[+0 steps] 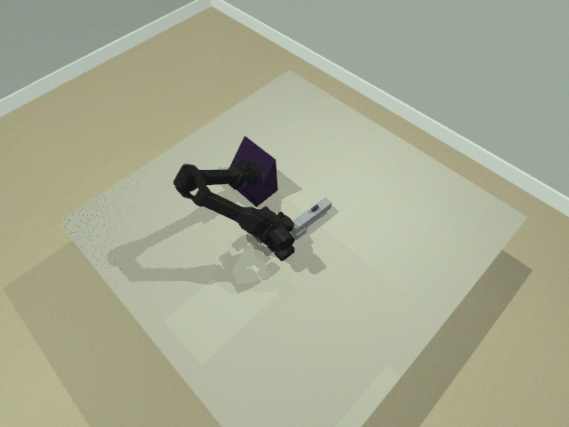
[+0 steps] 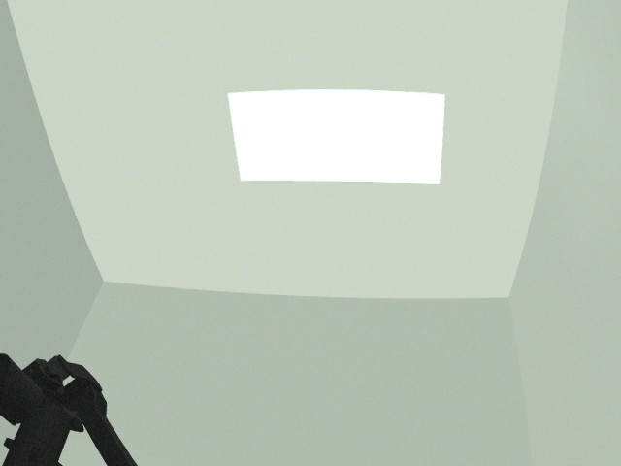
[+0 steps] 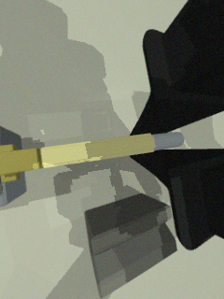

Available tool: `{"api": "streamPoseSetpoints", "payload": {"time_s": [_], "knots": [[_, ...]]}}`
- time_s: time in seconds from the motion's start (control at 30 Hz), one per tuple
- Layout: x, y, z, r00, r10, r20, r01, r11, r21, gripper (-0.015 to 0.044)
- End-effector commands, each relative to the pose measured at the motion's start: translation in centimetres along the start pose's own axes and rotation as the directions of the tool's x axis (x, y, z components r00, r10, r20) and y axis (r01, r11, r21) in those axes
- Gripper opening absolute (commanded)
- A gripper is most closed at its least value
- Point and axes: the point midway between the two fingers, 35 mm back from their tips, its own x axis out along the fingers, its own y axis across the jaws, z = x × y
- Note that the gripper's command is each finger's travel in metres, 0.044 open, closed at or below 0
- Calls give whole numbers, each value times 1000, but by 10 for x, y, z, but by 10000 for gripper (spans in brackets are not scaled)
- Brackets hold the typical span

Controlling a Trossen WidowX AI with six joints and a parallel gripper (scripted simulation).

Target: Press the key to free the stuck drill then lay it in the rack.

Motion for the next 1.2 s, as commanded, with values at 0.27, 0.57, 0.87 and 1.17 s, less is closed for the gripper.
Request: {"api": "streamPoseSetpoints", "payload": {"time_s": [0.27, 0.57, 0.87, 1.17], "knots": [[-2, -1, -18, 1000, -3, 3, 3, 1000, -2, 0], [-6, 0, -20, 1000, -3, 4, 3, 1000, -2, 0], [-12, 1, -20, 1000, -3, 4, 3, 1000, -2, 0], [-18, 1, -19, 1000, -2, 4, 2, 1000, -2, 0]]}}
